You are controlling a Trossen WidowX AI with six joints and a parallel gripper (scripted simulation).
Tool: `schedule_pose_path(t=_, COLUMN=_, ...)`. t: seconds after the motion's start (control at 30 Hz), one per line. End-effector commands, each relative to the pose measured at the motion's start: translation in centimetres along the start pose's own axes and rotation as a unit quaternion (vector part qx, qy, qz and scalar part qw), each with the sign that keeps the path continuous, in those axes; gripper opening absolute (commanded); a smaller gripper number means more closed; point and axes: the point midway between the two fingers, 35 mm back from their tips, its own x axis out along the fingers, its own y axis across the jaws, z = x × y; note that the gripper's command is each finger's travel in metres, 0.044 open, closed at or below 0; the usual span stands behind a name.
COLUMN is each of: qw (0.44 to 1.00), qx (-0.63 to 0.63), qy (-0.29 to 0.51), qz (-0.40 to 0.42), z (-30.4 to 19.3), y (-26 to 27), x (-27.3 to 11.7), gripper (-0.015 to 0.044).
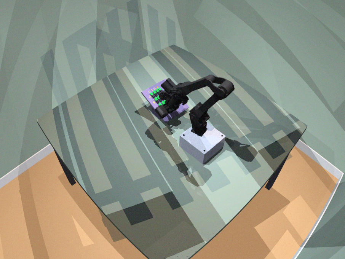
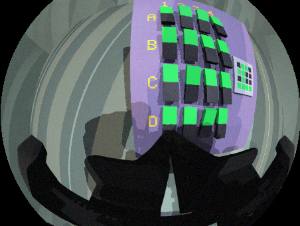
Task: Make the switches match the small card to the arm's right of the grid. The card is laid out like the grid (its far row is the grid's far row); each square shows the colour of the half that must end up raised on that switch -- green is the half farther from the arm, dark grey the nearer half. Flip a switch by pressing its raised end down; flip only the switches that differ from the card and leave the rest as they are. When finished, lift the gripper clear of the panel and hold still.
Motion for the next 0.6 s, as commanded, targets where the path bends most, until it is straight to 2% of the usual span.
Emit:
schedule_pose_path(t=0.0, qw=1.0, qx=-0.002, qy=0.002, qz=0.0, z=-0.08, y=-0.02, x=0.11, gripper=0.0)
schedule_pose_path(t=0.57, qw=1.0, qx=-0.002, qy=0.002, qz=0.0, z=-0.09, y=-0.02, x=0.34, gripper=0.0)
